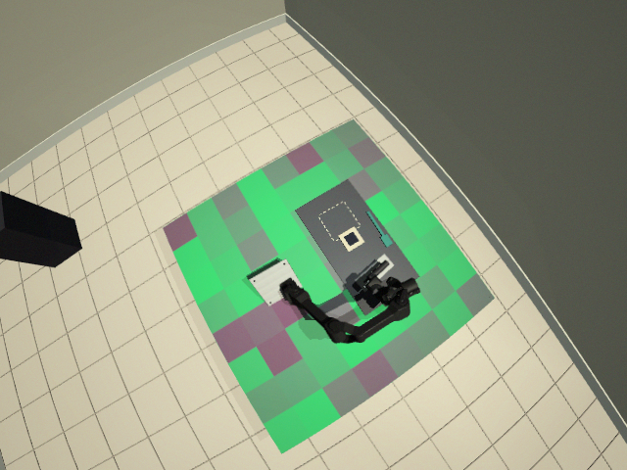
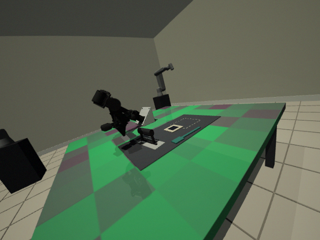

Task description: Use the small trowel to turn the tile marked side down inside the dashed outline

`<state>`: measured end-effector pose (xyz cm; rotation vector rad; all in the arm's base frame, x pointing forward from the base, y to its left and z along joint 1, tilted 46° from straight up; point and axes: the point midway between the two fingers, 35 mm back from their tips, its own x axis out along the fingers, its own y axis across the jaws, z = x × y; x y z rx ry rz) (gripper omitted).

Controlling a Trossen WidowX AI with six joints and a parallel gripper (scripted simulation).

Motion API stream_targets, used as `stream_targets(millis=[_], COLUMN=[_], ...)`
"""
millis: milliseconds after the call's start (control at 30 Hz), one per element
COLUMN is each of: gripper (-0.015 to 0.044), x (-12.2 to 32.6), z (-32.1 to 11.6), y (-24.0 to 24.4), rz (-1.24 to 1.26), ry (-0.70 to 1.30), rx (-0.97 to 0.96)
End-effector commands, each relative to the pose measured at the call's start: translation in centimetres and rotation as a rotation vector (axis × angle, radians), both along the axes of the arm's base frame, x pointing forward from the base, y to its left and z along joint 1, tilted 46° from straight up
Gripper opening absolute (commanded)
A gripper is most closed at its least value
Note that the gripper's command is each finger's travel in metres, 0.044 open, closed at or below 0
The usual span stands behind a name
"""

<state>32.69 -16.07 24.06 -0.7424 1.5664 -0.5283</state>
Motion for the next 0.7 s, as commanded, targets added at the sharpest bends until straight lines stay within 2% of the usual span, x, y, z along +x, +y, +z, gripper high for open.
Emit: stream_targets(millis=[0,167,300,667], gripper=[0.0,0.0,0.01,0.01], x=[0.0,0.0,0.0,0.0], z=[0.0,0.0,0.0,0.0], y=[0.0,0.0,0.0,0.0], rz=[0.0,0.0,0.0,0.0], ry=[0.0,0.0,0.0,0.0], rx=[0.0,0.0,0.0,0.0])
